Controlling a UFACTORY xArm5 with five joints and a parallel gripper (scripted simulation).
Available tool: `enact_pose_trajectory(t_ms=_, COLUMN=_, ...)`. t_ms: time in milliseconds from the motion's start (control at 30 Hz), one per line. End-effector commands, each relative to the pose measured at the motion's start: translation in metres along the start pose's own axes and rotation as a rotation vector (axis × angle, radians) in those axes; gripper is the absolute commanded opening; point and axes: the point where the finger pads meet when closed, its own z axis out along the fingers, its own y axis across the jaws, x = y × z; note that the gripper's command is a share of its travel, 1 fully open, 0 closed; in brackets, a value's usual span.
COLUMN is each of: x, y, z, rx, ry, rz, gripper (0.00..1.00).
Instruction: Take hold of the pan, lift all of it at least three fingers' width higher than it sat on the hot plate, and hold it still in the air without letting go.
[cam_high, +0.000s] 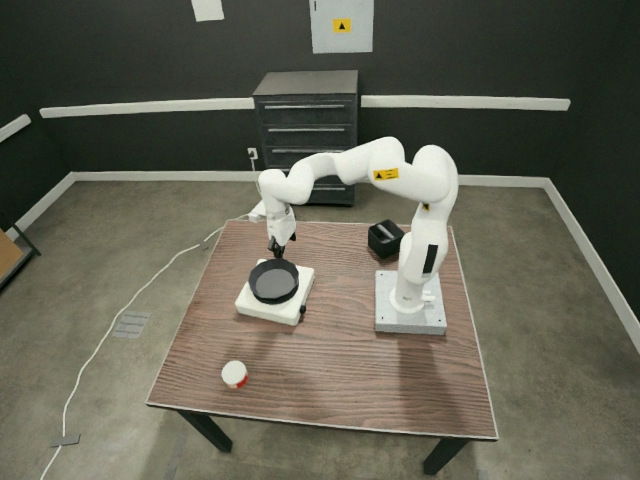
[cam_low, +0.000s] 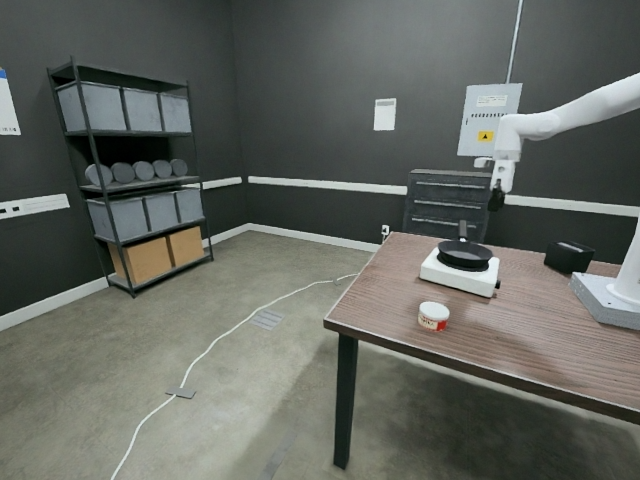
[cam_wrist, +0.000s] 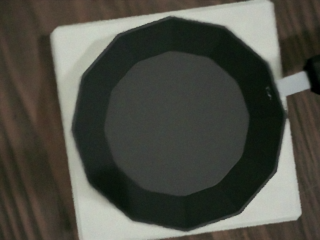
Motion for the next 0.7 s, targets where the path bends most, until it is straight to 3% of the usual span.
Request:
enact_pose_trajectory(t_ms=0, x=0.019, y=0.012, z=0.005, rx=0.0, ry=-0.001, rz=0.167, gripper=1.0)
enact_pose_trajectory(t_ms=233, x=0.043, y=0.032, z=0.016, rx=0.0, ry=0.001, rz=0.398, gripper=1.0)
enact_pose_trajectory(t_ms=300, x=0.043, y=0.032, z=0.016, rx=0.0, ry=0.001, rz=0.398, gripper=1.0)
enact_pose_trajectory(t_ms=333, x=0.051, y=0.04, z=0.021, rx=0.0, ry=0.002, rz=0.488, gripper=1.0)
enact_pose_trajectory(t_ms=667, x=0.08, y=0.071, z=0.039, rx=0.001, ry=0.004, rz=0.801, gripper=1.0)
